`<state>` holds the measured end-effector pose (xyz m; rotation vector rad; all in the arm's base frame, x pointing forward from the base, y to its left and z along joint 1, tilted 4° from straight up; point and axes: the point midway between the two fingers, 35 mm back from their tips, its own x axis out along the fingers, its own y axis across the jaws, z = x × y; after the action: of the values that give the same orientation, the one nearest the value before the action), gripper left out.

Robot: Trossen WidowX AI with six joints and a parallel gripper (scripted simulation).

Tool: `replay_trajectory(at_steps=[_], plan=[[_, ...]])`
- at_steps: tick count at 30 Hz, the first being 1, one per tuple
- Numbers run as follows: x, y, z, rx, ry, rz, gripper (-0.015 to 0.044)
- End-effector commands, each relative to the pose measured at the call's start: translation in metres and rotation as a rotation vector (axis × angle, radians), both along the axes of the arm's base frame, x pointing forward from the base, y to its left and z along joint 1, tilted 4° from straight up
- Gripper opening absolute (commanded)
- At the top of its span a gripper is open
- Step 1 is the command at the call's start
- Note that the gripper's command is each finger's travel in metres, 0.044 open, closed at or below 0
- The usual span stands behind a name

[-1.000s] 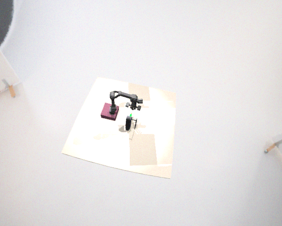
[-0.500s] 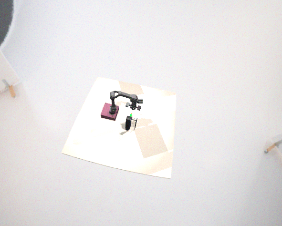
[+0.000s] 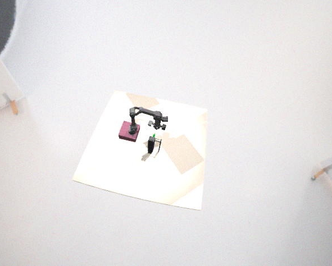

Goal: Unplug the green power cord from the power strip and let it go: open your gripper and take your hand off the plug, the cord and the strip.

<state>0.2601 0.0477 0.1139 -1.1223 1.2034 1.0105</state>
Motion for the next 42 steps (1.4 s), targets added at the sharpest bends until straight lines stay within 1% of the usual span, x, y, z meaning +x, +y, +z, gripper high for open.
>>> replay_trajectory(at_steps=[1,22,28,37,42], plan=[[-0.0003,-0.0007,0.0000,-0.005,0.000,-0.004,0.0000],[-0.0005,-0.0007,-0.0002,-0.005,0.000,-0.004,0.0000],[-0.0005,0.0001,0.0000,0.000,0.000,0.001,0.0158],[-0.0005,0.0001,0.0000,0.000,0.000,0.001,0.0160],[-0.0005,0.0001,0.0000,0.000,0.000,0.001,0.0291]])
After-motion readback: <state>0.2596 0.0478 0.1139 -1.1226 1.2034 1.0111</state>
